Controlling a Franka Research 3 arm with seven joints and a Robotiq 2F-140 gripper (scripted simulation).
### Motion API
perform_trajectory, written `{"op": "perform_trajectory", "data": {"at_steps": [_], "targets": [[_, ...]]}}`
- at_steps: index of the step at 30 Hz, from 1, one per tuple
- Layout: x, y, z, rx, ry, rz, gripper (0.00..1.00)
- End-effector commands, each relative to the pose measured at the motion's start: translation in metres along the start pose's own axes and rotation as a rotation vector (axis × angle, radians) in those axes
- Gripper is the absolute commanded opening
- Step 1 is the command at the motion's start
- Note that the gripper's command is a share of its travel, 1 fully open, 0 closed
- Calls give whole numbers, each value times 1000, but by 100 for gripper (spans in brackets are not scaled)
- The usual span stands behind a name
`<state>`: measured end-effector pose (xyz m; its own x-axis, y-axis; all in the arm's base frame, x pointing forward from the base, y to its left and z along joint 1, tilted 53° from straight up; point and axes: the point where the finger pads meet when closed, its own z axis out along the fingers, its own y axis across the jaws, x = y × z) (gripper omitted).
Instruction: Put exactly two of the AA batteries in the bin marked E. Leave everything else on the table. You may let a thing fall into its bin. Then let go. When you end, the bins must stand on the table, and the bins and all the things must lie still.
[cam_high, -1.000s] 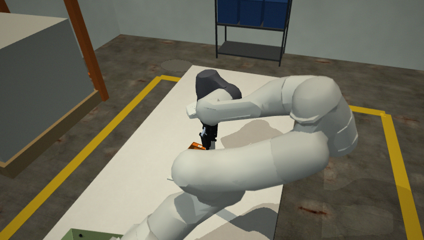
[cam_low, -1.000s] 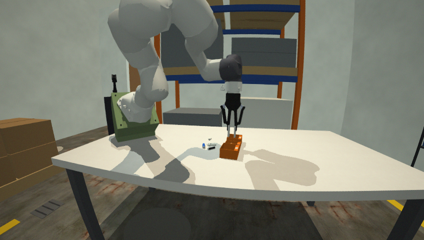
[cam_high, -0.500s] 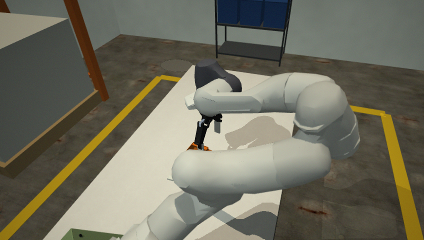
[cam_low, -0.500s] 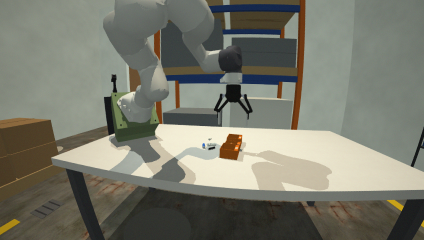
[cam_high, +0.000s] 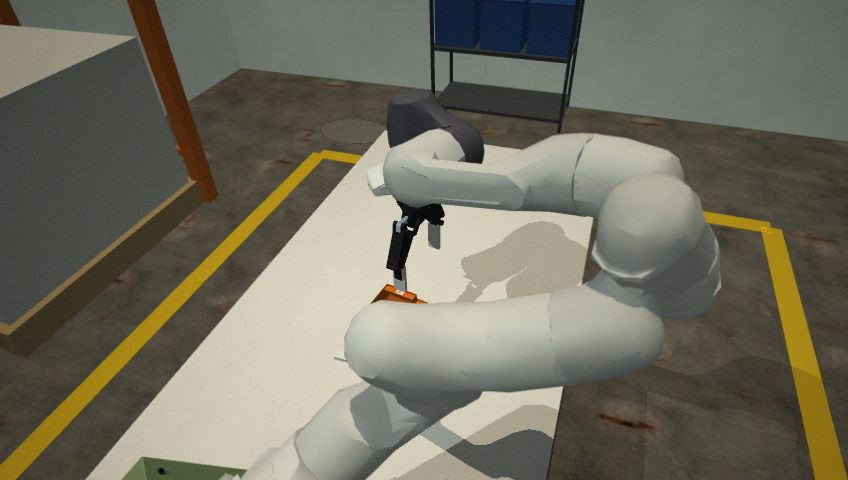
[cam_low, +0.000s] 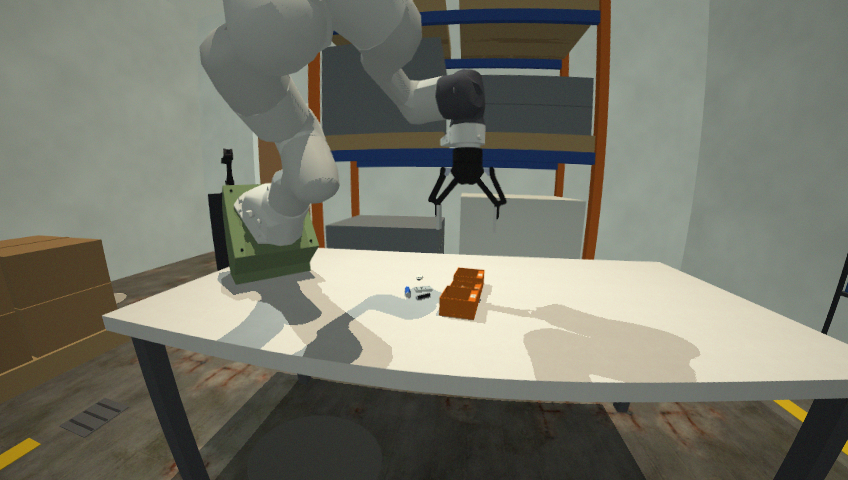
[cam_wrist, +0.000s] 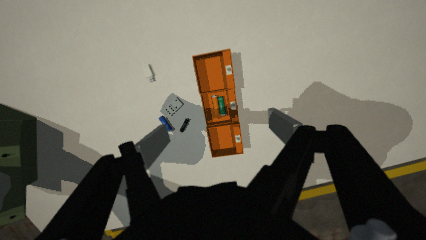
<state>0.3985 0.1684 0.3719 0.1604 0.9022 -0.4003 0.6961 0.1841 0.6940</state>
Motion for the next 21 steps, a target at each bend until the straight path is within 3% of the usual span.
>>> {"op": "perform_trajectory", "data": {"at_steps": [1,4,21], "targets": [[-5,-3,-13,10,-15,-11,100],[-5,-3,-24,10,-15,-11,100],[-5,-3,-24,10,-15,-11,100]]}}
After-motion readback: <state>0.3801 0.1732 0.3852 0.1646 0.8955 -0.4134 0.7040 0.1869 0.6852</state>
